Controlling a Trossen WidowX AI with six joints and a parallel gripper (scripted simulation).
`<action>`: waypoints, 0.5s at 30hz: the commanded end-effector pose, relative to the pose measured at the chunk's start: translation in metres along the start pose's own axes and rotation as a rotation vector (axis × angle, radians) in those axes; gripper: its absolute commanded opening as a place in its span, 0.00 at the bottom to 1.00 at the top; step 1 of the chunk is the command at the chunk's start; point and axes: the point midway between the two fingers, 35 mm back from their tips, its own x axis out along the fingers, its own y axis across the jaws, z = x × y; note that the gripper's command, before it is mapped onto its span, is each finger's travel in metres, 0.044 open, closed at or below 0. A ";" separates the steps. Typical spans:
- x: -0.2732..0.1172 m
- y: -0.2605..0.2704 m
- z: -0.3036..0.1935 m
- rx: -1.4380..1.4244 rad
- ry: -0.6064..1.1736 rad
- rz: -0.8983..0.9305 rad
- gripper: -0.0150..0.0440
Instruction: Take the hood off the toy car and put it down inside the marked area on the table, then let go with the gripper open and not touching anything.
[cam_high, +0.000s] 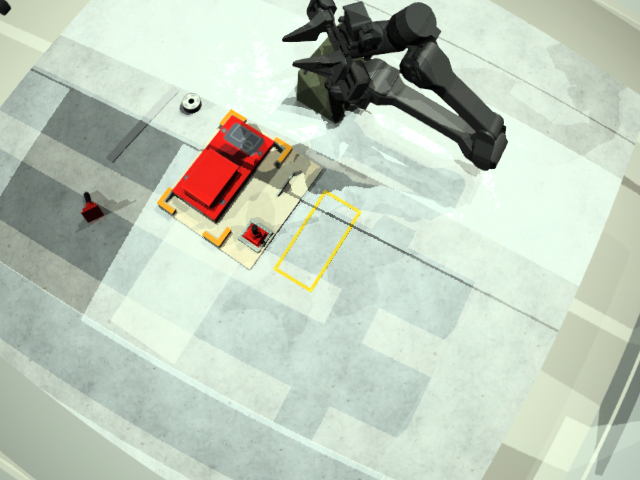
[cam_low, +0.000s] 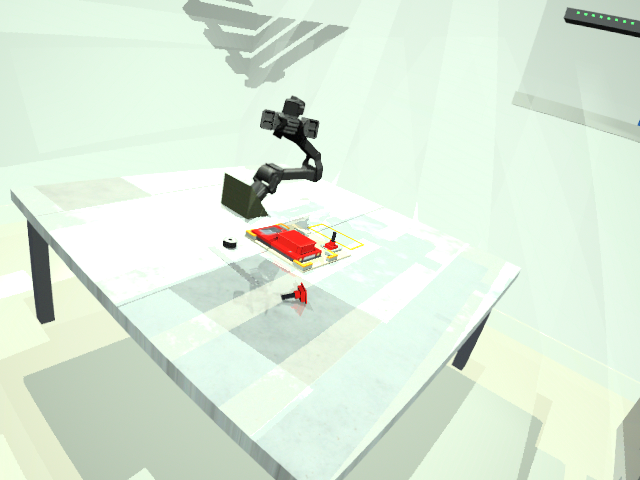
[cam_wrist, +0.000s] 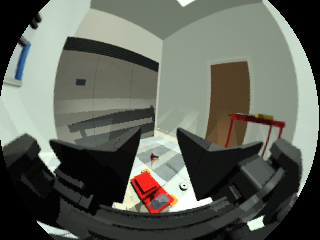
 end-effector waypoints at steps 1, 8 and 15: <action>0.000 0.000 0.000 -0.001 0.003 -0.001 0.67; 0.028 -0.008 -0.013 -0.043 0.194 -0.025 0.98; 0.067 -0.004 -0.032 -0.115 0.449 0.007 1.00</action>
